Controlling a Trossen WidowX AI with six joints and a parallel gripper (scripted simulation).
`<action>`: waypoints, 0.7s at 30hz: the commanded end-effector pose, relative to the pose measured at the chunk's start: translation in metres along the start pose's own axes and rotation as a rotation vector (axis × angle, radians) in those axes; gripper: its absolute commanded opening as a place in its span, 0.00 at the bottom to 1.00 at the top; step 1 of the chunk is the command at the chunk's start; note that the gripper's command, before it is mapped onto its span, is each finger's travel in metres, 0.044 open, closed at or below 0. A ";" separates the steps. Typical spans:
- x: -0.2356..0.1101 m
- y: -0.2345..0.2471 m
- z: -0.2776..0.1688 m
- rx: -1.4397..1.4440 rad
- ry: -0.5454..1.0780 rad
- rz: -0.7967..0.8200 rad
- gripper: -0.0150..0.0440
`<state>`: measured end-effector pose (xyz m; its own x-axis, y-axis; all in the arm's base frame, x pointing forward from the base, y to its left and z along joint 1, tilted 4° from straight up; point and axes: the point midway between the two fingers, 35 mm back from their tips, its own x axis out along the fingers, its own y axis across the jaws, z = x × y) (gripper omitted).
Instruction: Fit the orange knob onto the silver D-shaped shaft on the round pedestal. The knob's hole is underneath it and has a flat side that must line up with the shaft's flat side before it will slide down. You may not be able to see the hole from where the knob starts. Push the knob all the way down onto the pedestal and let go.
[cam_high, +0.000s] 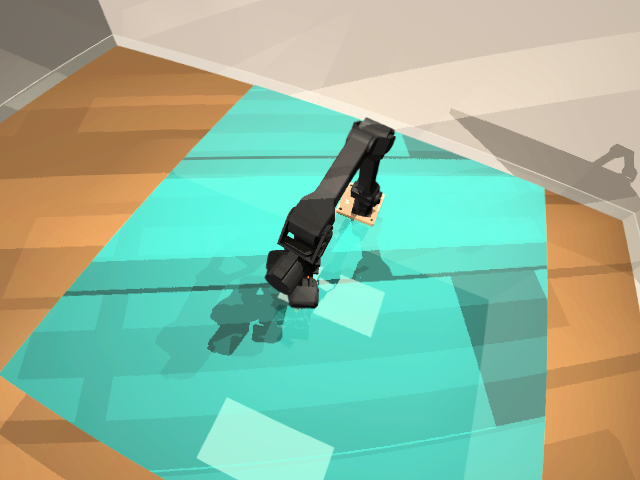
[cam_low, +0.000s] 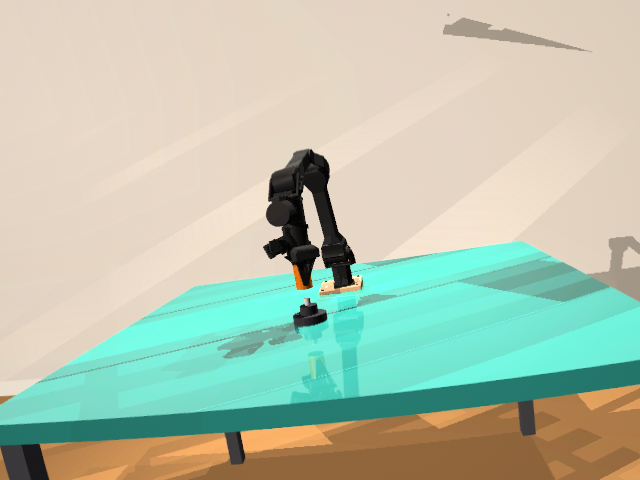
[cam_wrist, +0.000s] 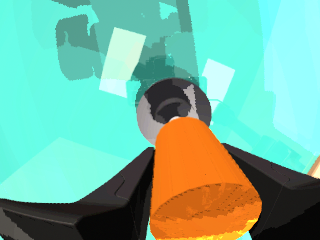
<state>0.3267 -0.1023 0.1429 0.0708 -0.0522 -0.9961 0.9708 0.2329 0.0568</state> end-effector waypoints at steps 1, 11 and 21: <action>-0.001 0.002 0.001 -0.110 0.001 0.006 0.25; -0.001 0.003 -0.001 -0.360 0.000 0.006 0.25; -0.001 0.002 -0.003 -0.610 0.000 0.006 0.25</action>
<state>0.3280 -0.0997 0.1432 0.0725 -0.0519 -0.9960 0.7245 0.6890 0.0168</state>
